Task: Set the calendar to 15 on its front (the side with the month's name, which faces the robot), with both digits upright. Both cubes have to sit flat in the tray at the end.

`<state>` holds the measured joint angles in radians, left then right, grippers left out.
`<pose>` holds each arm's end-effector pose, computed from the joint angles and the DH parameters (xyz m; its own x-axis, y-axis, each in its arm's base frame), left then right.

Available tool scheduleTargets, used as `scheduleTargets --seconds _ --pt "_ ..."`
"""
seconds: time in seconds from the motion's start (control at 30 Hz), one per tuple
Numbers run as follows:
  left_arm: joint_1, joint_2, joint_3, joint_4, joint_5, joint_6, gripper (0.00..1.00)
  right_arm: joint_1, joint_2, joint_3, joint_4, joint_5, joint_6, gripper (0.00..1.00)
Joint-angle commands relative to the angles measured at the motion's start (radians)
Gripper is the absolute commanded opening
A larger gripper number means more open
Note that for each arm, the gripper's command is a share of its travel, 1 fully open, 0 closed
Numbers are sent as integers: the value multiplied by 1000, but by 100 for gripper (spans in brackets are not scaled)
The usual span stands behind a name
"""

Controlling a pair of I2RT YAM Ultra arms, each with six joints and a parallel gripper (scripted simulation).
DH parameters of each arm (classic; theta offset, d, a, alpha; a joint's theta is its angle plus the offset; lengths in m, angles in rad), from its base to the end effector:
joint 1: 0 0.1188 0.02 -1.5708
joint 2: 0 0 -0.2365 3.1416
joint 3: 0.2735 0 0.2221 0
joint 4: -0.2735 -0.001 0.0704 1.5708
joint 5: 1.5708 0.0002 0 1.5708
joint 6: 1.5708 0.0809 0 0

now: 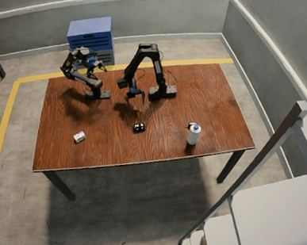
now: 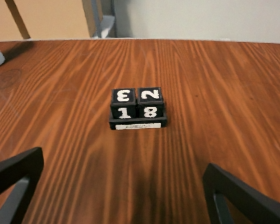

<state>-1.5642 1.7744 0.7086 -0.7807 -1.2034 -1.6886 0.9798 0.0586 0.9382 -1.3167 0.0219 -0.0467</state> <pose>0.0778 -0.1960 0.0966 -0.3576 0.1369 -0.9238 -0.0487 0.9851 0.1648 0.0068 0.0087 0.2714 -0.1974 -0.3779 -0.9046 -0.8292 0.5565 -0.0515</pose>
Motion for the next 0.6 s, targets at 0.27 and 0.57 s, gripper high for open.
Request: scheduleTargets --seconds 0.27,0.57 --pt "-17 66 76 -143 -37 -172 100 30 -27 -19 -31 25 8 100" --pt "-18 70 79 -152 -36 -182 100 31 -27 -19 -31 26 8 100"
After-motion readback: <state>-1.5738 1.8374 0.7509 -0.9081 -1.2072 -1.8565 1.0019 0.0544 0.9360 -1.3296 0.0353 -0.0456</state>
